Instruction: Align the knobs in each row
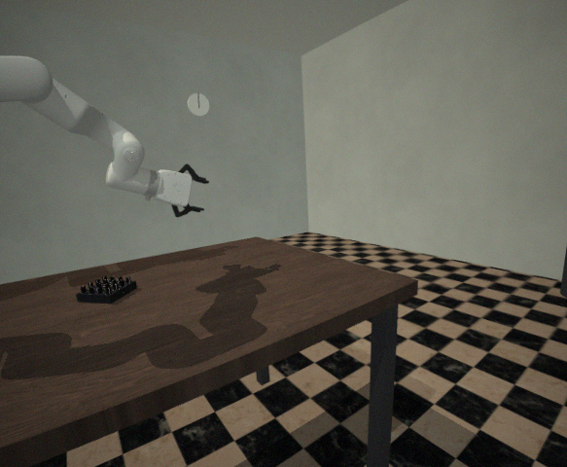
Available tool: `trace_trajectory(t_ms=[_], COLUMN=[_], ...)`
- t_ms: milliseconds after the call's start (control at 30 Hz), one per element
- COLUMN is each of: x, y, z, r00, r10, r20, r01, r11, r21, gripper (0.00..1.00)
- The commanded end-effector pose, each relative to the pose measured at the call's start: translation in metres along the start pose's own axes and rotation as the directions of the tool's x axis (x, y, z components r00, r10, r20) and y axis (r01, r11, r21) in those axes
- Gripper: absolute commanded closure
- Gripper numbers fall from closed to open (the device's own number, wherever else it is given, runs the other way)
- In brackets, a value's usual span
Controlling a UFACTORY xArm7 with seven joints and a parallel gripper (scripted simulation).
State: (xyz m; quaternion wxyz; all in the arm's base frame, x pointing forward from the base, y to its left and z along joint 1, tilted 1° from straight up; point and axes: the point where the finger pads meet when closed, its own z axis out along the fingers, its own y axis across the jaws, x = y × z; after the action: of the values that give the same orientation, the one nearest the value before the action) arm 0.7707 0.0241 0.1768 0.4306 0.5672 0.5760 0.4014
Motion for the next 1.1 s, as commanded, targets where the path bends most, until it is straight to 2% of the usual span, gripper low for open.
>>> trace_trajectory(t_ms=[0, 700, 867, 1067], x=[0.000, -0.001, -0.005, -0.015], y=[0.004, 0.006, 0.001, -0.012], z=[0.000, -0.001, -0.006, -0.017], r00=[1.000, 1.000, 0.999, 0.990], r10=[0.000, 0.005, 0.034, 0.090], r20=[0.000, 0.005, 0.035, 0.105], r01=[0.000, -0.005, -0.034, -0.097], r11=[1.000, 1.000, 0.999, 0.993], r21=[-0.005, -0.007, 0.012, 0.060], gripper=[0.00, 0.00, 0.00, 0.00])
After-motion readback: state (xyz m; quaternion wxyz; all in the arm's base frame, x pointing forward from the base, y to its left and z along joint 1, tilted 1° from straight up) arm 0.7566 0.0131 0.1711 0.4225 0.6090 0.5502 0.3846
